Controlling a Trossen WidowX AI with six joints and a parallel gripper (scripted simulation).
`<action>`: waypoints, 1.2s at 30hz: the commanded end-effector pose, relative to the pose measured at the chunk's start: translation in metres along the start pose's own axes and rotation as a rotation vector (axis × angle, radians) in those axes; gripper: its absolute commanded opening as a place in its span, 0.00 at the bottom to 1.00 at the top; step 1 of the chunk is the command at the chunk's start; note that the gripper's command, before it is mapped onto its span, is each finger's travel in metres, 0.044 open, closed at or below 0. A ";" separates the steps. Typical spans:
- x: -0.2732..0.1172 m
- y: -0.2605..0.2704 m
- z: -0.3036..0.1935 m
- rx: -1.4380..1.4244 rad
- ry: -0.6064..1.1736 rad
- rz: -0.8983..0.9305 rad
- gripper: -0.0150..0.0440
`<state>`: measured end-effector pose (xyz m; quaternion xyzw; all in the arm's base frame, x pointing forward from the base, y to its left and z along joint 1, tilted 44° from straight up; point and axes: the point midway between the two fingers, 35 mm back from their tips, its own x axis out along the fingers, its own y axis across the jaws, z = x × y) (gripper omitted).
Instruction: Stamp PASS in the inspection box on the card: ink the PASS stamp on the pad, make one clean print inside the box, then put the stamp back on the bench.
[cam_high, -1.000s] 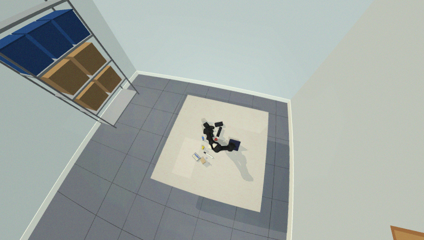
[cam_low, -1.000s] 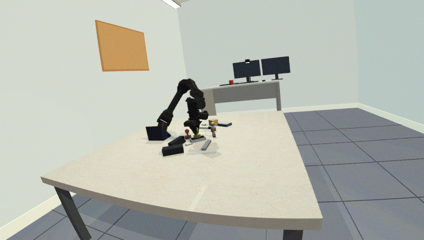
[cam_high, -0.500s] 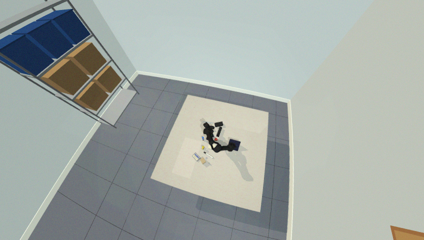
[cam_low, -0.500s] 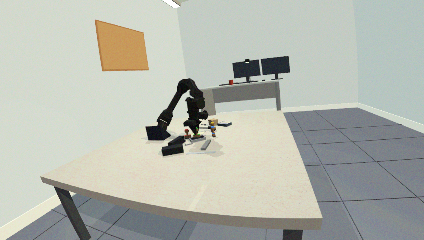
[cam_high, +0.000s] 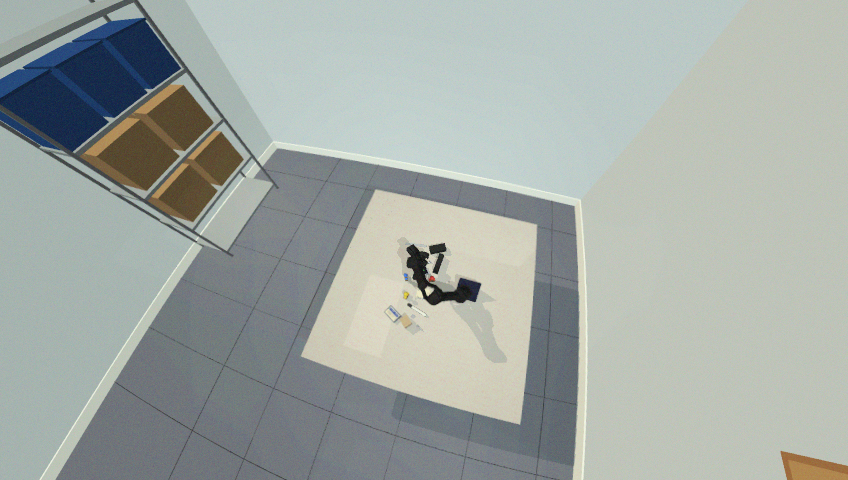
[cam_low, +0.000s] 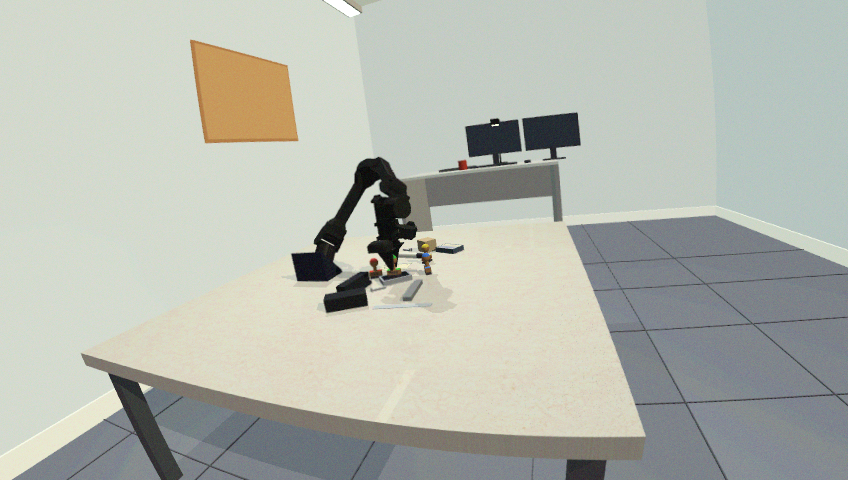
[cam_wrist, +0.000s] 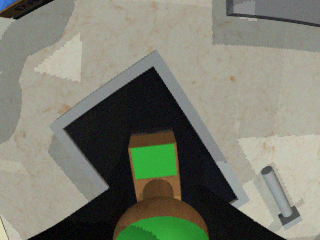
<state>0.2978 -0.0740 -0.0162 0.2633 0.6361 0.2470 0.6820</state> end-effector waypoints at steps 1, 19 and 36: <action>0.003 0.001 0.001 -0.002 0.000 0.002 0.25; 0.001 0.001 0.001 -0.002 0.000 0.002 0.25; -0.008 0.001 0.001 -0.002 0.000 0.002 0.25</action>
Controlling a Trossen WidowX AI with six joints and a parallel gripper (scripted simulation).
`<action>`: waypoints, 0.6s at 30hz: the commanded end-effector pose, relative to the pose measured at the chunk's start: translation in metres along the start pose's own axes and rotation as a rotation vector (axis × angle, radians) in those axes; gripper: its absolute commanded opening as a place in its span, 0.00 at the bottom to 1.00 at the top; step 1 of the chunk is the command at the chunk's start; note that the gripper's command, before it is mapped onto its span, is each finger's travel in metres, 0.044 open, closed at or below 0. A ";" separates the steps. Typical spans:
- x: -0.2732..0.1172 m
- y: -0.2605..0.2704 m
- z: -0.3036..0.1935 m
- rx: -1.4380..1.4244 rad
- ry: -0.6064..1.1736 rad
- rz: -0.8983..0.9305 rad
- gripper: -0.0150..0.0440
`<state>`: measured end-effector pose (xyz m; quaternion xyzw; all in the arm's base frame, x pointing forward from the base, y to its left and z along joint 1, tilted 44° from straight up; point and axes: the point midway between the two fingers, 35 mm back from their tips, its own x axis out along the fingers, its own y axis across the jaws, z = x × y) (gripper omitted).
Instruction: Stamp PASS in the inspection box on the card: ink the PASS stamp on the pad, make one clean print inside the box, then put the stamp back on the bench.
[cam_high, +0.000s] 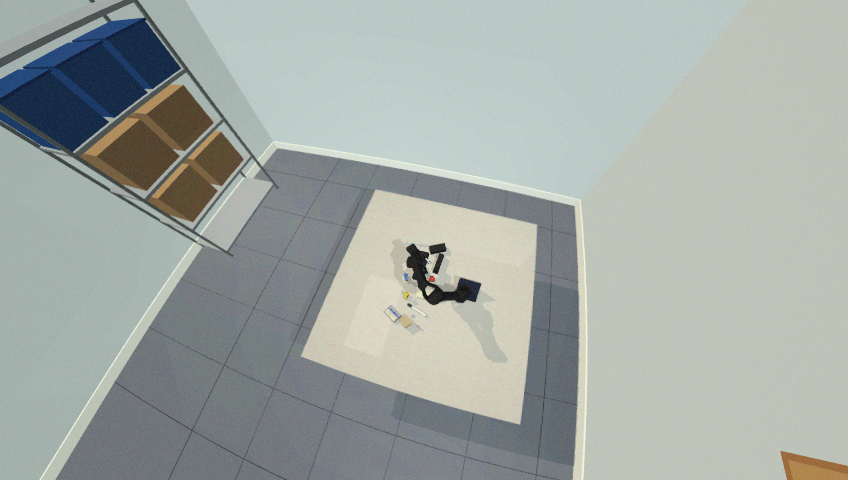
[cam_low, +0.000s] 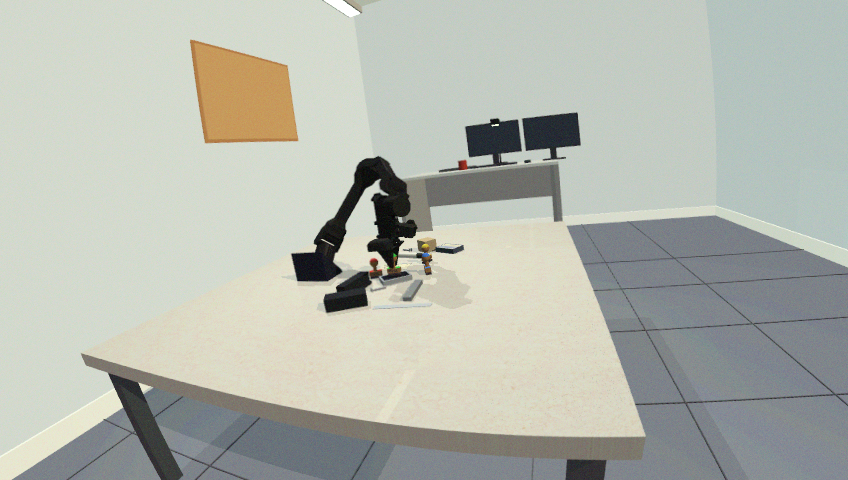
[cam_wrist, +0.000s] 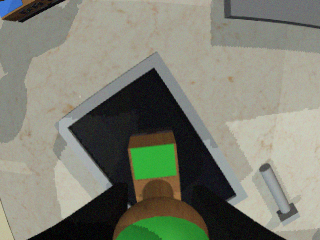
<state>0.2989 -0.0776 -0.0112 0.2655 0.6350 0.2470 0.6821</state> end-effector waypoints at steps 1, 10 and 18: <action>-0.002 0.000 0.000 -0.004 0.003 -0.002 0.25; -0.014 -0.001 0.000 -0.004 0.003 -0.003 0.25; -0.027 -0.001 0.001 -0.004 0.003 -0.003 0.25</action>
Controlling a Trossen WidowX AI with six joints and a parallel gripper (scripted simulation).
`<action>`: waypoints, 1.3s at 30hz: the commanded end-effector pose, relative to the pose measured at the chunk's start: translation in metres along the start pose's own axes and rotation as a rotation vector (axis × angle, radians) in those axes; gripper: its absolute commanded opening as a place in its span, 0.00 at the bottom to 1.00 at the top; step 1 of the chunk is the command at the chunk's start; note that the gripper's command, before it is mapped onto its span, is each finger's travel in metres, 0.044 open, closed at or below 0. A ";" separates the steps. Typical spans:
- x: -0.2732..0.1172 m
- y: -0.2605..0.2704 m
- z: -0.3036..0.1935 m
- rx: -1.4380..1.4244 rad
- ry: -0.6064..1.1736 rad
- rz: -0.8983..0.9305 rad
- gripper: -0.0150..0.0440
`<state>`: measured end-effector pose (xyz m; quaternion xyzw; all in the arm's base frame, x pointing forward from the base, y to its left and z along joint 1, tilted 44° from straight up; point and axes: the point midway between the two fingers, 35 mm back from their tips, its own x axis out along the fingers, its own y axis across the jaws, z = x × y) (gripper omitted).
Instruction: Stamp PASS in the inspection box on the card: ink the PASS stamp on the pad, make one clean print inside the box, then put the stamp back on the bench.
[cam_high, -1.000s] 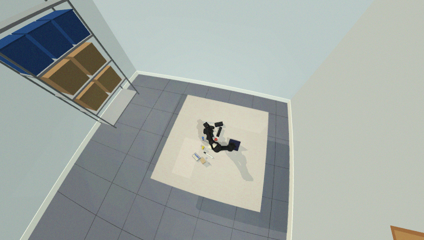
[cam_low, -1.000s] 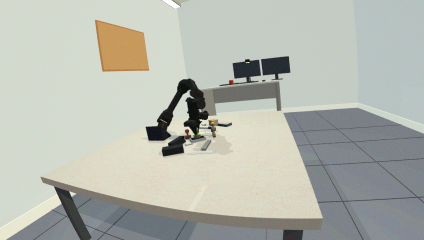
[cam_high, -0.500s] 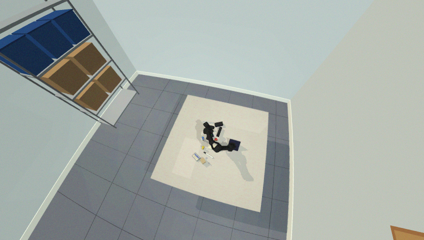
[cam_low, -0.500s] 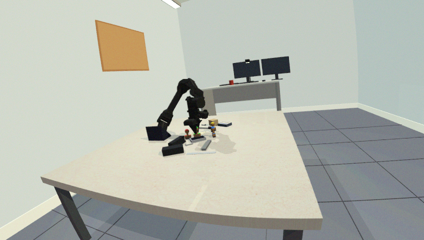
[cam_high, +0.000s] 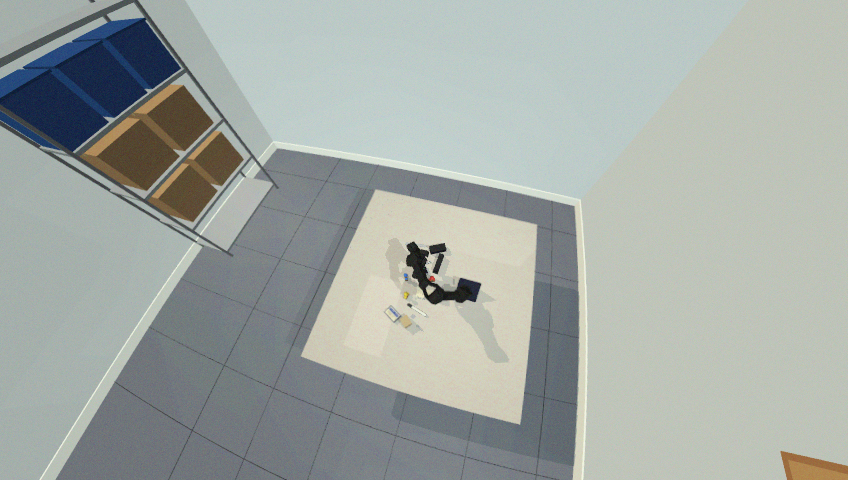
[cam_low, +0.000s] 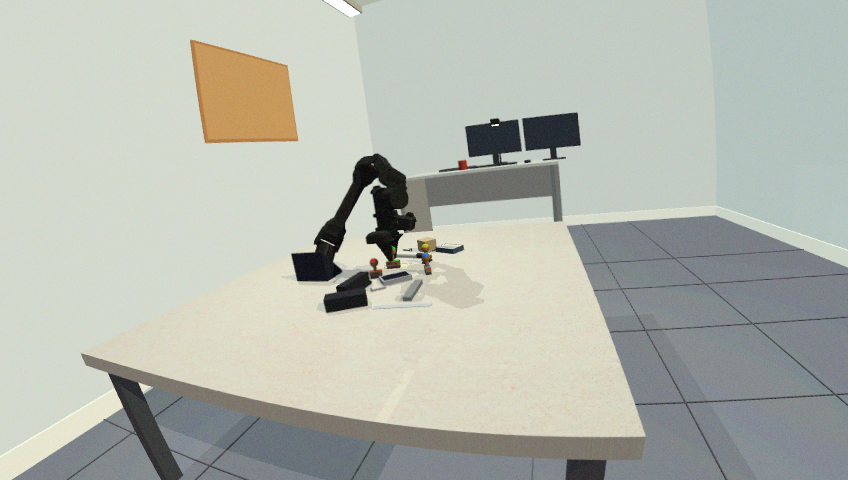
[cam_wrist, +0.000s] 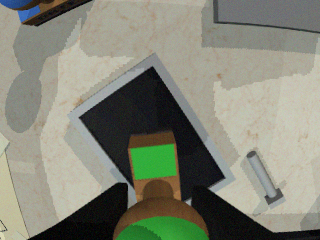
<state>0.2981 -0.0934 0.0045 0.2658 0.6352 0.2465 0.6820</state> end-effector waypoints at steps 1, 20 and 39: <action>-0.007 0.000 0.000 -0.005 0.003 -0.003 0.25; -0.031 0.016 -0.005 -0.028 0.004 -0.003 0.25; -0.036 0.098 -0.039 -0.161 0.003 0.000 0.25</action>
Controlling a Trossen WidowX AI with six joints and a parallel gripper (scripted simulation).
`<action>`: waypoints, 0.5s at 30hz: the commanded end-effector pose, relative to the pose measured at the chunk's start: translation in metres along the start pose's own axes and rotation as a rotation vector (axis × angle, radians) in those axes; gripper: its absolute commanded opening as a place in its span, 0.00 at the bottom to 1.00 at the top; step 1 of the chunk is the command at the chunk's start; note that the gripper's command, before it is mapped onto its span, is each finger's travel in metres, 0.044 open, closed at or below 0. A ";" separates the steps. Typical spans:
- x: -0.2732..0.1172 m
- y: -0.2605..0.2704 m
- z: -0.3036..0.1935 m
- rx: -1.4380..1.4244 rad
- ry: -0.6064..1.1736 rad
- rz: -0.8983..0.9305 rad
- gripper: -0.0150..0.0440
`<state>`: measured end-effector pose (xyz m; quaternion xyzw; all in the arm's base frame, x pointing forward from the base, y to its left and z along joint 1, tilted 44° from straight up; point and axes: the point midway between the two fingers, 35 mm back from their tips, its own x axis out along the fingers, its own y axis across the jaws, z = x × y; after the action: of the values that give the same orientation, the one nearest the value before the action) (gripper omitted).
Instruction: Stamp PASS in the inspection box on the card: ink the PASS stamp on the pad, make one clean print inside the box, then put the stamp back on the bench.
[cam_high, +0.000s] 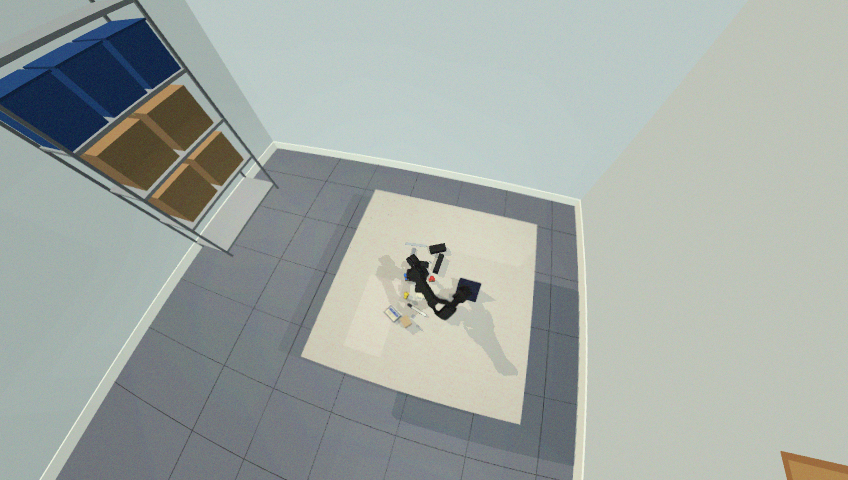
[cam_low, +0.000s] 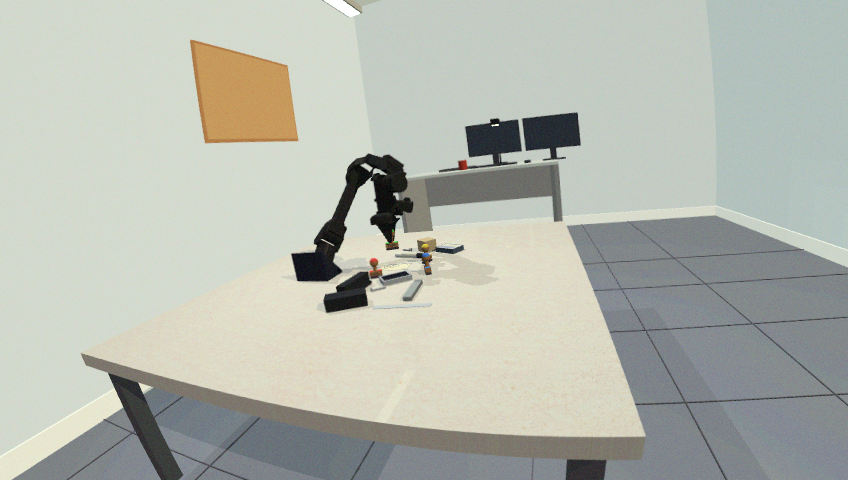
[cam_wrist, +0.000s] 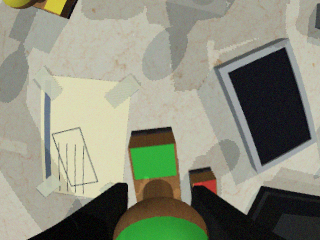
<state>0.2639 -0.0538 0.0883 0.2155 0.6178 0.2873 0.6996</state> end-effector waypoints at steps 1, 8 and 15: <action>0.001 0.017 -0.007 -0.029 0.002 0.008 0.25; 0.003 0.045 -0.021 -0.079 0.001 0.011 0.25; 0.005 0.061 -0.032 -0.110 0.001 0.014 0.25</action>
<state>0.2286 -0.0107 0.1189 0.1824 0.6017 0.3204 0.7085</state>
